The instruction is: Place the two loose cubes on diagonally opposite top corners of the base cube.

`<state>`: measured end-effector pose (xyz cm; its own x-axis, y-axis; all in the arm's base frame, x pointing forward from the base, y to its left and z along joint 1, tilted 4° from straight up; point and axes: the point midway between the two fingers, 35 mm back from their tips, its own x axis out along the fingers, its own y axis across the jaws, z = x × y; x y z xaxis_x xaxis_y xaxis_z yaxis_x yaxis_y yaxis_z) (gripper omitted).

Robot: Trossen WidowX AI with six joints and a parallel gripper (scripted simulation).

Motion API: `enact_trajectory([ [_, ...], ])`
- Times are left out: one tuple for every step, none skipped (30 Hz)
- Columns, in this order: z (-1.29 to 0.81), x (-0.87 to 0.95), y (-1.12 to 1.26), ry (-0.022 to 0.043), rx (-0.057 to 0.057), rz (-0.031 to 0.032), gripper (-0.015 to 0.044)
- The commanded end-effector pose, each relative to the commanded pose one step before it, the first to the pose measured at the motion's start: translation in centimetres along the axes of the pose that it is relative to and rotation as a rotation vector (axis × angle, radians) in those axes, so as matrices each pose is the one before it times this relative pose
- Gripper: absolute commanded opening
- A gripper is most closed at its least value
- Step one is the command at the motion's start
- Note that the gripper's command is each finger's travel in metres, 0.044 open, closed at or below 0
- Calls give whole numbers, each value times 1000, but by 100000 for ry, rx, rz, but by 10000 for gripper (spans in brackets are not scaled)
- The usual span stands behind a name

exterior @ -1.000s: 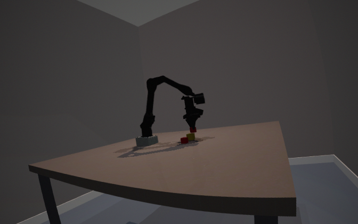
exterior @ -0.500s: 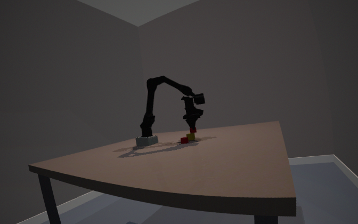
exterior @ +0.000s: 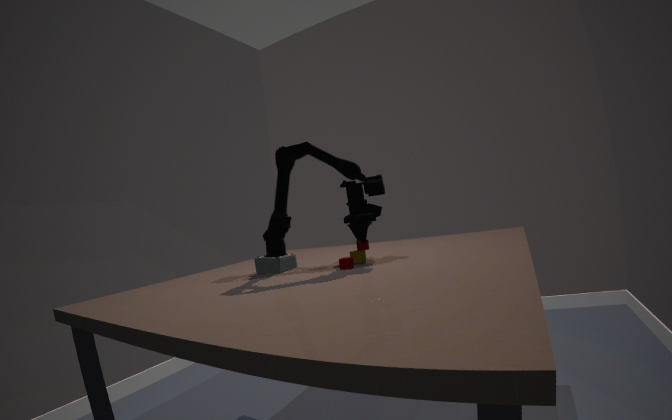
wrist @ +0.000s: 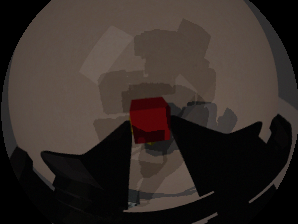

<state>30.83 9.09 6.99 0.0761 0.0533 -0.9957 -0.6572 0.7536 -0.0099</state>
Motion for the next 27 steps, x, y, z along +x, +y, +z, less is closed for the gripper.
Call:
enact_trajectory([
  [-21,116,-43,320,-52,-234,205],
  [0,0,0,0,0,0,205],
  [7,-203,8,-68,11,50,205],
  [11,-440,19,-147,24,109,205],
  [4,-292,14,-91,15,67,205],
  [0,-62,0,0,0,0,205],
  [0,-81,0,0,0,0,205],
  [1,-88,0,0,0,0,205],
  [1,-97,0,0,0,0,205],
  [1,-103,0,0,0,0,205],
  [1,-105,0,0,0,0,205],
  [1,-104,0,0,0,0,205],
  [1,-103,0,0,0,0,205],
  [1,-103,0,0,0,0,205],
  [1,-102,0,0,0,0,205],
  [1,-102,0,0,0,0,205],
  [1,-102,0,0,0,0,205],
  [1,-102,0,0,0,0,205],
  [1,-103,0,0,0,0,205],
  [1,-103,0,0,0,0,205],
  [1,-104,0,0,0,0,205],
  [1,-104,0,0,0,0,205],
  [1,-104,0,0,0,0,205],
  [1,-105,0,0,0,0,205],
  [1,-105,0,0,0,0,205],
  [1,-105,0,0,0,0,205],
  [1,-106,0,0,0,0,205],
])
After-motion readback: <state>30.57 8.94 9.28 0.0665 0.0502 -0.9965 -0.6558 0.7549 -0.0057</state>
